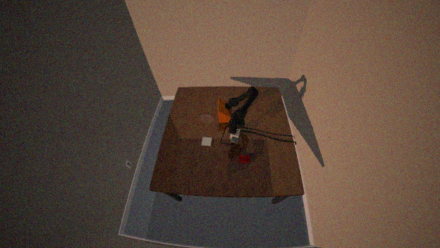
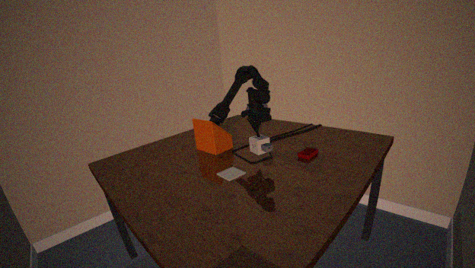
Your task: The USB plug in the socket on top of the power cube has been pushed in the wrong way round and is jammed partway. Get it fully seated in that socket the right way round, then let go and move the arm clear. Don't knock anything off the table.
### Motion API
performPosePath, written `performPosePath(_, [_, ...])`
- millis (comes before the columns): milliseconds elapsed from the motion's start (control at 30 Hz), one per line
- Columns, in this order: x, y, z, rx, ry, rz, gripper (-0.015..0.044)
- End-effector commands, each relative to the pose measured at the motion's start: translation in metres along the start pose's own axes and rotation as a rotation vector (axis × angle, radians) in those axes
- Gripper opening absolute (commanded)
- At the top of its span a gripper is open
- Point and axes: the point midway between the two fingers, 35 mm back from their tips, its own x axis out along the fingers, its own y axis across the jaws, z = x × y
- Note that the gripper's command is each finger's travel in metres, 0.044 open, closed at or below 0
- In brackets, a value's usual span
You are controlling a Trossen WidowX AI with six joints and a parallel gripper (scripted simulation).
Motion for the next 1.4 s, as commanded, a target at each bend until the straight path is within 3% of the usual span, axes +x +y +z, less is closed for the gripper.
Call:
performPosePath(0, [0.0,0.0,0.0,0.0,0.0,-0.001,0.0])
performPosePath(1367, [-0.02,0.0,0.0,0.0,0.001,0.0,0.0])
